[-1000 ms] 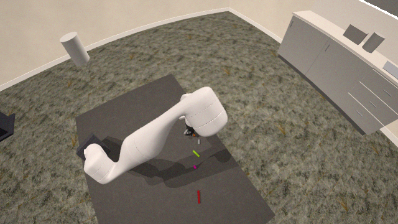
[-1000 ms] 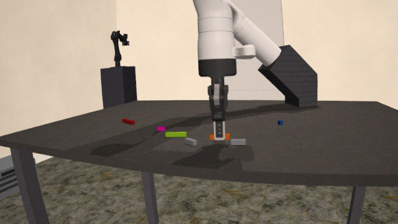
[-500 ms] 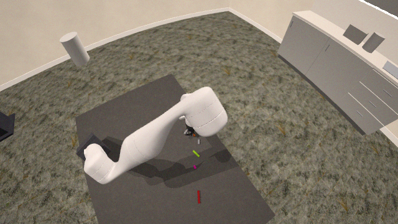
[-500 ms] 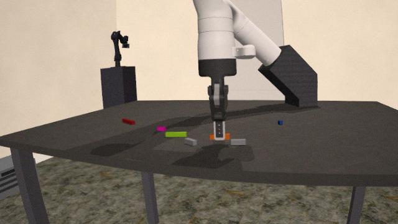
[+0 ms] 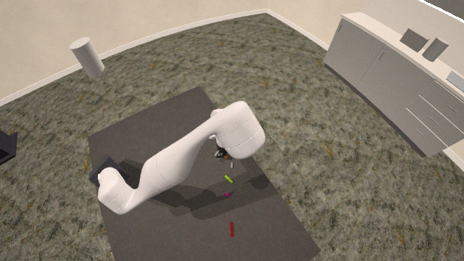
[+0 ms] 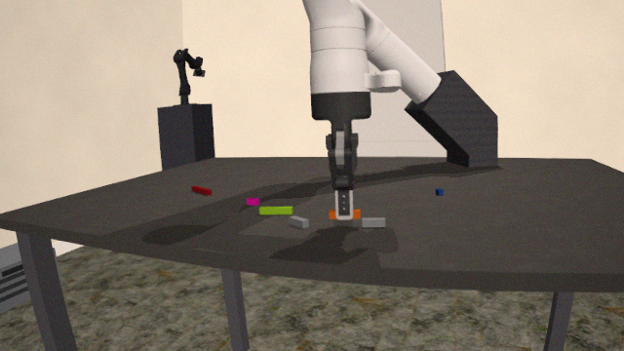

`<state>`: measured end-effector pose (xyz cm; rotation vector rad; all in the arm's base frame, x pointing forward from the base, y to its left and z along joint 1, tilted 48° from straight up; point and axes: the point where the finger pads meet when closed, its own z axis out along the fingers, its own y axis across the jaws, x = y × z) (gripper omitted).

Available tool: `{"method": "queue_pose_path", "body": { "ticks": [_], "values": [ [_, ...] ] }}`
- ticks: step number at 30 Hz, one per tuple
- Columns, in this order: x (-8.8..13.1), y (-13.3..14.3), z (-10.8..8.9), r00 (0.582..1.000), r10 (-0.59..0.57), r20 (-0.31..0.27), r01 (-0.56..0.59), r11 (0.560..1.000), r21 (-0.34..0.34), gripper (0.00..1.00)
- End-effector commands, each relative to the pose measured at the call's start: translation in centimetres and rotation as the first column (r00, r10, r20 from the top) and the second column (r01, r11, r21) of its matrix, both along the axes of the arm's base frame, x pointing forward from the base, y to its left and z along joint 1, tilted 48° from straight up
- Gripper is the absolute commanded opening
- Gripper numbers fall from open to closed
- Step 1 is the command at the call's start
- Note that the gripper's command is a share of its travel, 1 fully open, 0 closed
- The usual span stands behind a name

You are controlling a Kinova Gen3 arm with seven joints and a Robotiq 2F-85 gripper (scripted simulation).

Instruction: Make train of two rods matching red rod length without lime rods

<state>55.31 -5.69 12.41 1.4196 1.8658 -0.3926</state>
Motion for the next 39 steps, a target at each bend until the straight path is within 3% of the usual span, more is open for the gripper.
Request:
{"method": "queue_pose_path", "body": {
  "ticks": [1, 39],
  "values": [
    [0.03, 0.09, 0.04, 1.0, 0.001, 0.001, -0.001, 1.0, 0.001, 0.05],
    [0.44, -0.61, -0.7, 1.0, 0.001, 0.001, -0.001, 1.0, 0.001, 0.05]
  ]
}}
